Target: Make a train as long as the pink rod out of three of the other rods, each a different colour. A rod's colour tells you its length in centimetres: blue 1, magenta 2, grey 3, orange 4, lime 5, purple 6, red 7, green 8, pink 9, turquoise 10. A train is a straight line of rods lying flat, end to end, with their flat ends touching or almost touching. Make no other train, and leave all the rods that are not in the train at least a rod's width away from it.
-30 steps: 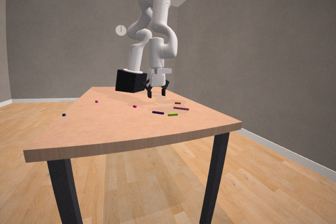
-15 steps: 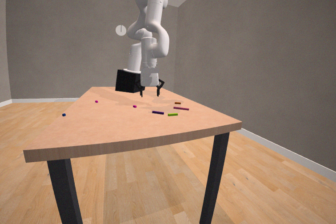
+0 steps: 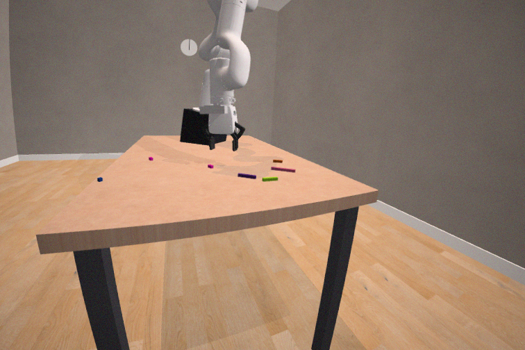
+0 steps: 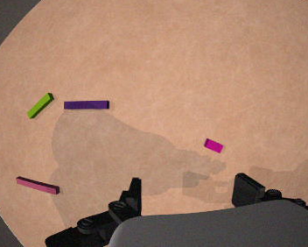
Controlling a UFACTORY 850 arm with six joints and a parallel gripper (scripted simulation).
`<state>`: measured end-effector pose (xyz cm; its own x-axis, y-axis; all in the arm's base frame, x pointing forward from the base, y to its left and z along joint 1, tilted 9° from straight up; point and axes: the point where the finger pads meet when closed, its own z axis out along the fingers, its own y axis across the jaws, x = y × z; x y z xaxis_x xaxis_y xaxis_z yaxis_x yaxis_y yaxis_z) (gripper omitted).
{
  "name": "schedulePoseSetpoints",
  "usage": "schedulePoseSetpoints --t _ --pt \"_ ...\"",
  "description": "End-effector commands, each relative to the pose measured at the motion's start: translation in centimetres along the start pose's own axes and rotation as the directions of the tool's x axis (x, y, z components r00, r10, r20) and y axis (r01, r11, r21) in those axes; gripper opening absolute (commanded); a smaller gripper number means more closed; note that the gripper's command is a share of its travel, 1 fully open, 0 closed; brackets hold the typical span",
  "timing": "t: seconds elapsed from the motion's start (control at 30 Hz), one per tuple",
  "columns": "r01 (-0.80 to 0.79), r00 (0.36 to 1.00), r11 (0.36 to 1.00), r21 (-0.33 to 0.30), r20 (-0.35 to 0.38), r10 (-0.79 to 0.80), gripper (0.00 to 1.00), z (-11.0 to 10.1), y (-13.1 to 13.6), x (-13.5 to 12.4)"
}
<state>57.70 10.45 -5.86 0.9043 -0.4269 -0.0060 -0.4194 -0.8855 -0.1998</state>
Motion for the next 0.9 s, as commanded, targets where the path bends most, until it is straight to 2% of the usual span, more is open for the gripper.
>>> schedulePoseSetpoints --t 0.0,0.2,0.27,0.3,0.5,0.77,0.83,0.87 --pt "-0.166 0.986 0.986 -0.006 -0.002 0.166 1.00 -0.2 1.5 0.3" --pt "-0.342 0.940 0.940 -0.006 -0.007 0.342 1.00 -0.3 3.1 0.5" --pt "-0.342 0.940 0.940 -0.006 -0.007 0.342 1.00 -0.3 3.1 0.5" --pt "-0.423 0.906 0.906 -0.006 -0.010 0.423 1.00 -0.4 4.0 0.6" --pt "-0.568 0.823 0.823 -0.005 -0.015 0.567 1.00 -0.5 5.5 0.7" --pt "-0.748 0.663 0.663 -0.002 -0.023 0.748 1.00 -0.7 7.8 0.8" --pt "-0.748 0.663 0.663 -0.002 -0.023 0.748 1.00 -0.7 7.8 0.8" --pt "-0.804 0.594 0.595 -0.001 -0.026 0.804 1.00 -0.8 8.7 0.8"
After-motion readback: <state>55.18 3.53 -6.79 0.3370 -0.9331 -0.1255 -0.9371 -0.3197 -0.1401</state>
